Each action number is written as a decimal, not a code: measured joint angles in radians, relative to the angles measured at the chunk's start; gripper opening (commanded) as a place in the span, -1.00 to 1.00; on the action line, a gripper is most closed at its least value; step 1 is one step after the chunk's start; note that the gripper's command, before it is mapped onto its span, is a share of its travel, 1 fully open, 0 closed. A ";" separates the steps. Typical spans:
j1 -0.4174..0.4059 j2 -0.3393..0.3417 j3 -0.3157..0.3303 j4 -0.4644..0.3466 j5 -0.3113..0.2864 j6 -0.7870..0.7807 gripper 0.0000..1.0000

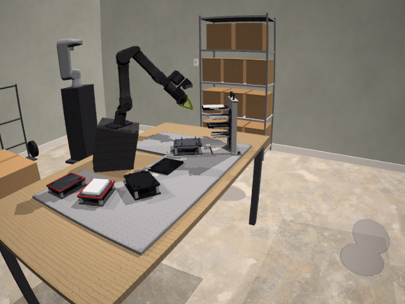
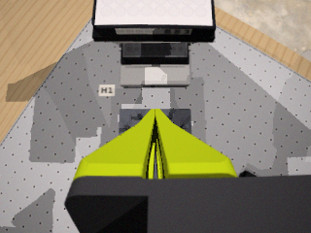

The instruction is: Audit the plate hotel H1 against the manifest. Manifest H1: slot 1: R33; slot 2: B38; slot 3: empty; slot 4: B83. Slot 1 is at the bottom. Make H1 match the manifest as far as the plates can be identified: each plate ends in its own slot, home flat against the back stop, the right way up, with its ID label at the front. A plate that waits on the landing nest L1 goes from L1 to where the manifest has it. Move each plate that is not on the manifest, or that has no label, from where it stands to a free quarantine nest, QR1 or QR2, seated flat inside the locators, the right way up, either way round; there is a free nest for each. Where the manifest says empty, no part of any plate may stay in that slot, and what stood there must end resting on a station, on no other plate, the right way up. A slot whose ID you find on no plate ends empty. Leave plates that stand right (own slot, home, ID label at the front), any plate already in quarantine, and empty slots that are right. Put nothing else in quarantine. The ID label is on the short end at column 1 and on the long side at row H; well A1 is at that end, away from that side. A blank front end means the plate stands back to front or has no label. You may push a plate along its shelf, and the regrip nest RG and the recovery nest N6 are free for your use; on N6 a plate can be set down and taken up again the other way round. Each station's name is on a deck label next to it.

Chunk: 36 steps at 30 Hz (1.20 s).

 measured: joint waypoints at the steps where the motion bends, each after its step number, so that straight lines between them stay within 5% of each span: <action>1: -0.001 0.003 0.002 0.000 -0.001 0.000 -1.00; 36: -0.027 0.075 0.076 0.002 -0.023 -0.015 -1.00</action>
